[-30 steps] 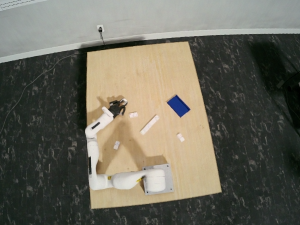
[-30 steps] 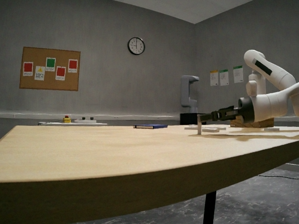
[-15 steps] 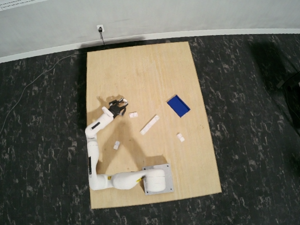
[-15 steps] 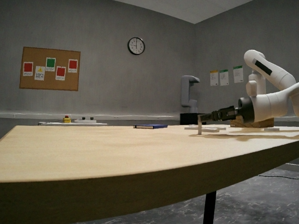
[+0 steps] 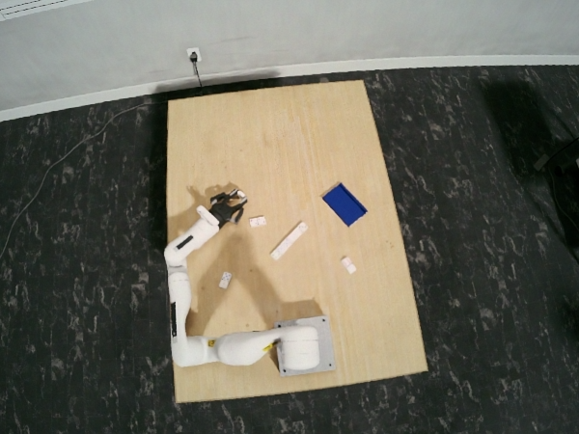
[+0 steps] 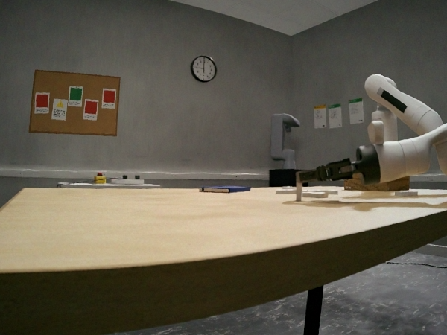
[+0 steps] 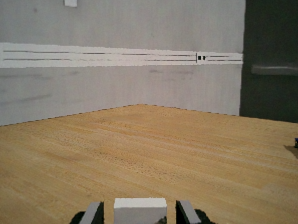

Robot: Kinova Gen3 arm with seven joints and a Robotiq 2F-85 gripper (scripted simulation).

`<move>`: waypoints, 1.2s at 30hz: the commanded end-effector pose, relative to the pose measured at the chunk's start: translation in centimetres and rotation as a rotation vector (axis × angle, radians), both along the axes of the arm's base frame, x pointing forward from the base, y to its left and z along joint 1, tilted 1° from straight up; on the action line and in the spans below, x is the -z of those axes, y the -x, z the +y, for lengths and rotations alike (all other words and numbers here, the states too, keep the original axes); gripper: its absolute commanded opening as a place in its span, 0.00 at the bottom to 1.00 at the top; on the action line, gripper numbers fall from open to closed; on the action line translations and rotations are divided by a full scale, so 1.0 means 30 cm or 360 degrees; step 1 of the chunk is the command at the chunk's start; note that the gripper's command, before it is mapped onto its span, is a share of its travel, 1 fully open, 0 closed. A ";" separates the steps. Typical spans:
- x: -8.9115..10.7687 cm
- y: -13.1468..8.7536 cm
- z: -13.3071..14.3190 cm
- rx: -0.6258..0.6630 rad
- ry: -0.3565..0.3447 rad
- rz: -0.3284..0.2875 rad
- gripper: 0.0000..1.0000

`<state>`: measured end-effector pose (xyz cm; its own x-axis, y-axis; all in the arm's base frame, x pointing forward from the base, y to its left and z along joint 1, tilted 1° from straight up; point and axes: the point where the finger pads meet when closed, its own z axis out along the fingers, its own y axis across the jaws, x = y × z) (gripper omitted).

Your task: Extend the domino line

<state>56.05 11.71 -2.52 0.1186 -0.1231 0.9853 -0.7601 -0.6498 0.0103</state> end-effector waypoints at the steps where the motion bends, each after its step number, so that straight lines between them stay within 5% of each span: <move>1: -0.003 0.000 0.001 0.0000 -0.0001 -0.0002 0.49; 17: -0.028 0.019 0.024 0.0000 -0.0001 -0.0002 0.49; 36: -0.167 0.124 0.149 0.0000 -0.0001 -0.0002 0.49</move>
<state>52.42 15.99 2.26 0.1185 -0.1222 0.9854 -0.7604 -0.6493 0.0109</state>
